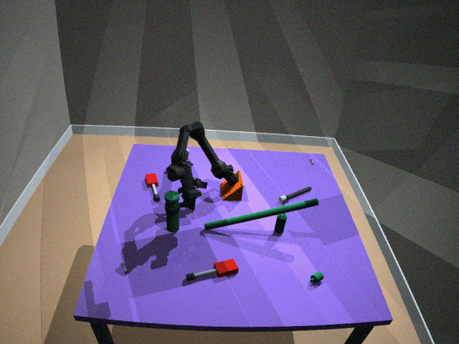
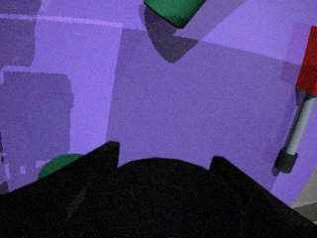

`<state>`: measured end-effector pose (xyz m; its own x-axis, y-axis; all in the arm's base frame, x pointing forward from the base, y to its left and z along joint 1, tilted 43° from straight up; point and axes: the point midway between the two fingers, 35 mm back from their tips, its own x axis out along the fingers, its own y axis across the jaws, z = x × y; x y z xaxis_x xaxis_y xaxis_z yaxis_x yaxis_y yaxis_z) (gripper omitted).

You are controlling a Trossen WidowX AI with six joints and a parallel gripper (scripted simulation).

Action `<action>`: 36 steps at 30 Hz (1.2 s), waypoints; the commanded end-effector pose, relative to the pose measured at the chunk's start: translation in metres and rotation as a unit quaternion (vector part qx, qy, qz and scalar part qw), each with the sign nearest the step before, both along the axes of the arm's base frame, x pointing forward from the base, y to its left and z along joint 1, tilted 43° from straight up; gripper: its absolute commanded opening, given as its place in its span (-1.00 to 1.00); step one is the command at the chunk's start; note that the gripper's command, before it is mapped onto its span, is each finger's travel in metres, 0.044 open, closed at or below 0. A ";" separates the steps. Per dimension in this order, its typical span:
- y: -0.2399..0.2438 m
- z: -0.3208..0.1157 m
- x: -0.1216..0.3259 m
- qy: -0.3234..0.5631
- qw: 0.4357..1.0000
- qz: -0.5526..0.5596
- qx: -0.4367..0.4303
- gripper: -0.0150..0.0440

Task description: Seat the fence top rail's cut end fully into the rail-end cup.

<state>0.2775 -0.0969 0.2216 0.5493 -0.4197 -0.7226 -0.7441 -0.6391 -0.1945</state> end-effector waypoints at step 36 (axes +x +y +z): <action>0.007 -0.005 0.026 -0.096 0.990 -0.103 0.015 -0.49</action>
